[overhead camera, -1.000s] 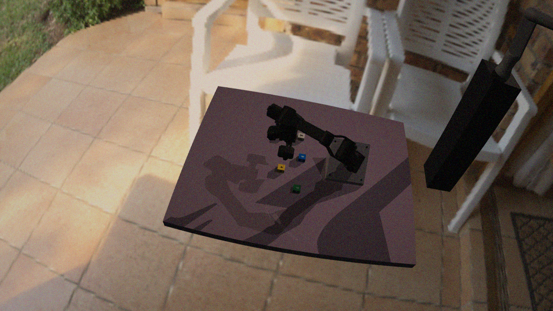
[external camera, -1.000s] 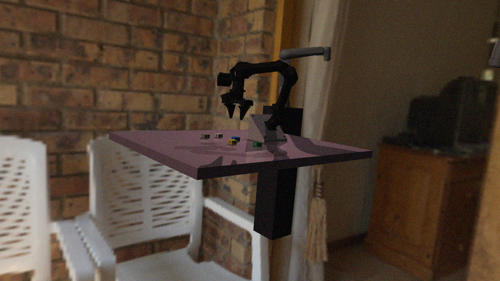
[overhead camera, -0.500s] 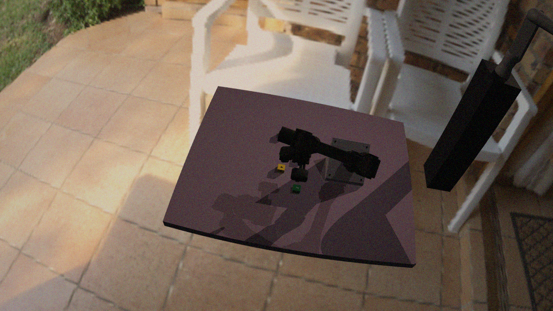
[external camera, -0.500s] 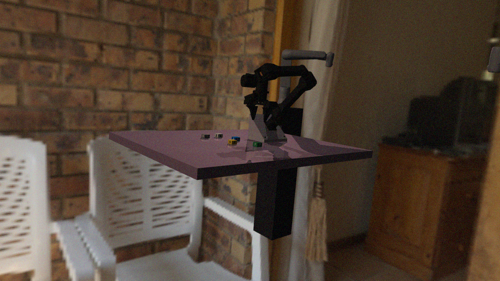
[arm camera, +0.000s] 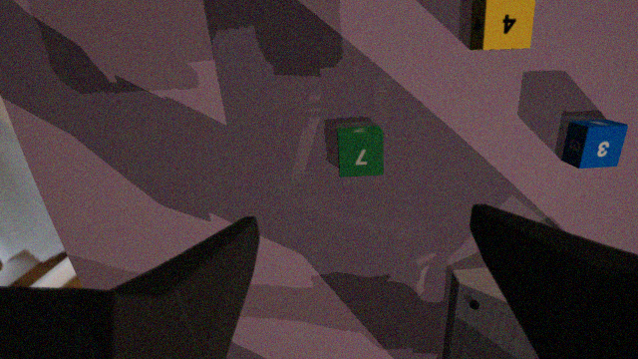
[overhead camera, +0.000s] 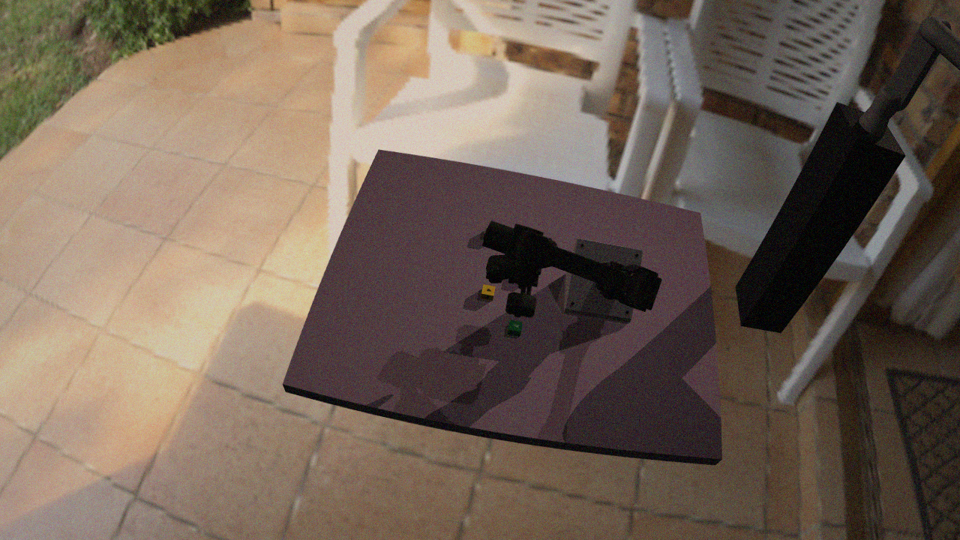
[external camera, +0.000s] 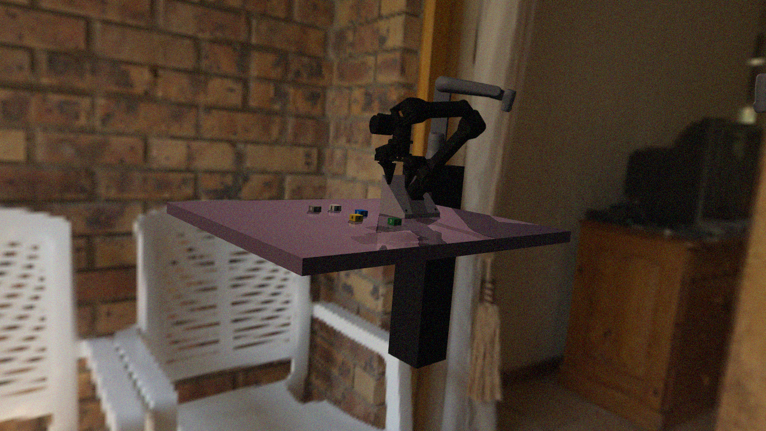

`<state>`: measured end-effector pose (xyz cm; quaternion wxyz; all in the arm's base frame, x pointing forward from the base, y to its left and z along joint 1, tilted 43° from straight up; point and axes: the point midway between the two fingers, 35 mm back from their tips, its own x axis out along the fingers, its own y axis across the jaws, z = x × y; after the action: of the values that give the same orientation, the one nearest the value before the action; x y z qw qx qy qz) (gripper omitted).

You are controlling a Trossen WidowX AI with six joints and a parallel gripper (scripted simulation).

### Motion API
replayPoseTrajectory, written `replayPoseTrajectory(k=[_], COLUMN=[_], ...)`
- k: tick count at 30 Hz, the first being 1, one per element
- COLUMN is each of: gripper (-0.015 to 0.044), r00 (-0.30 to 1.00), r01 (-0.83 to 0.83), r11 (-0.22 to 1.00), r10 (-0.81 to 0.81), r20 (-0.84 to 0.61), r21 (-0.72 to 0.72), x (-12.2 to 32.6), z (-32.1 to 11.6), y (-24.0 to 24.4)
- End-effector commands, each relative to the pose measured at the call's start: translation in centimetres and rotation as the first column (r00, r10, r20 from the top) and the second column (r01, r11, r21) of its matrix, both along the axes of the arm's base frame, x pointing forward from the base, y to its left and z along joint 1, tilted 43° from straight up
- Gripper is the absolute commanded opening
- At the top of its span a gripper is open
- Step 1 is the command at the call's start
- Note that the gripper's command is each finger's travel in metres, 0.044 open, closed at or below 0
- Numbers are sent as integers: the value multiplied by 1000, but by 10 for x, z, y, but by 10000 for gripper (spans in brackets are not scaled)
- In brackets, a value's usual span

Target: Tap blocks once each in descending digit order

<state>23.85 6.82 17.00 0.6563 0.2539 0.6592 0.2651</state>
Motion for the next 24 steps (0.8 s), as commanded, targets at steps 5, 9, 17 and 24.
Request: replayPoseTrajectory(k=[5,9,17,24], gripper=[400,400,400,400], r00=[1000,1000,1000,1000], r01=[9,12,10,3], r11=[1000,1000,999,1000], r10=[-9,-12,-10,-3], r20=[0,1,2,5], r21=[-14,-28,-33,-16], x=[34,67,102,97], z=[-18,-47,-129,-209], y=[-30,-70,-161,-228])
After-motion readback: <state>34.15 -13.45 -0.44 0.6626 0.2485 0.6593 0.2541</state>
